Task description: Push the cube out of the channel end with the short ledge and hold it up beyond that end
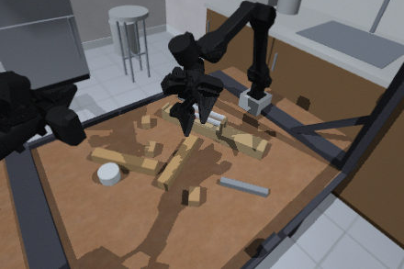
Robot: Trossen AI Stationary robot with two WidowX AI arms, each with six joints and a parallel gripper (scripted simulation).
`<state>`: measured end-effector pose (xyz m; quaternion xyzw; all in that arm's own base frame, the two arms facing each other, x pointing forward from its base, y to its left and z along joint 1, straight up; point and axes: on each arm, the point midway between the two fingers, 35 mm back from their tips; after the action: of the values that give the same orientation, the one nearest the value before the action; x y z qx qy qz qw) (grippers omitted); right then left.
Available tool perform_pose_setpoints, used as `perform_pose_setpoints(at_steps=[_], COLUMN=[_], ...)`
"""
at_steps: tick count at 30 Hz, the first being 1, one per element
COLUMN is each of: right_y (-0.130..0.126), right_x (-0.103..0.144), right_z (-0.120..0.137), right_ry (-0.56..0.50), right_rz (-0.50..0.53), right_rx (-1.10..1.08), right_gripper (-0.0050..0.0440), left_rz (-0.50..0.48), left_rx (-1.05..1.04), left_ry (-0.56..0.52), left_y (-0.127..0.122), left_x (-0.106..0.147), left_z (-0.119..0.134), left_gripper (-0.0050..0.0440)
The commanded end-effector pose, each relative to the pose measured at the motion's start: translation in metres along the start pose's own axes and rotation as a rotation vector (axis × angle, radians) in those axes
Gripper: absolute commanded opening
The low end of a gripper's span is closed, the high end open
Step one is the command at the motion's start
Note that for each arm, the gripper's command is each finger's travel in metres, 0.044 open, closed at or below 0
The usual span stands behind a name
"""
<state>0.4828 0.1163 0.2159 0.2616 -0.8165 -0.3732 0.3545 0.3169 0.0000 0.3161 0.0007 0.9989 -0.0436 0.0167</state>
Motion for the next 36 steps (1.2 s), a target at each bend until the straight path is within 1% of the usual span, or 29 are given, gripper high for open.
perform_pose_setpoints(at_steps=[1,18,19,36], right_y=[0.0107,0.0107,0.0107,0.0107], right_x=[0.0055,0.0055,0.0055,0.0055], right_z=[-0.0057,-0.0057,-0.0057,-0.0057], right_ry=[-0.018,-0.018,-0.018,-0.018], right_rz=[-0.014,-0.014,-0.014,-0.014], right_rx=[0.02,0.02,0.02,0.02], right_gripper=[0.04,0.04,0.015,0.015], left_rz=[0.001,0.001,0.001,0.001], left_rx=[0.0,0.0,0.0,0.0], left_ry=[-0.017,-0.017,-0.017,-0.017], left_y=[-0.0006,-0.0006,-0.0006,-0.0006], left_x=[0.001,0.001,0.001,0.001], left_z=[-0.0068,-0.0068,-0.0068,-0.0068], left_gripper=[0.0,0.0,0.0,0.0])
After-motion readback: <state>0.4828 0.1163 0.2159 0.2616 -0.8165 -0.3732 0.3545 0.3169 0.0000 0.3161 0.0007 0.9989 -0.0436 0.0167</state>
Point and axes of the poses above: on each arm, the point midway between the two fingers, 35 mm back from their tips, its own x axis back along the fingers, its own y axis across the jaws, z = x × y, and after that the axes turned 5 degrees about x, right-handed
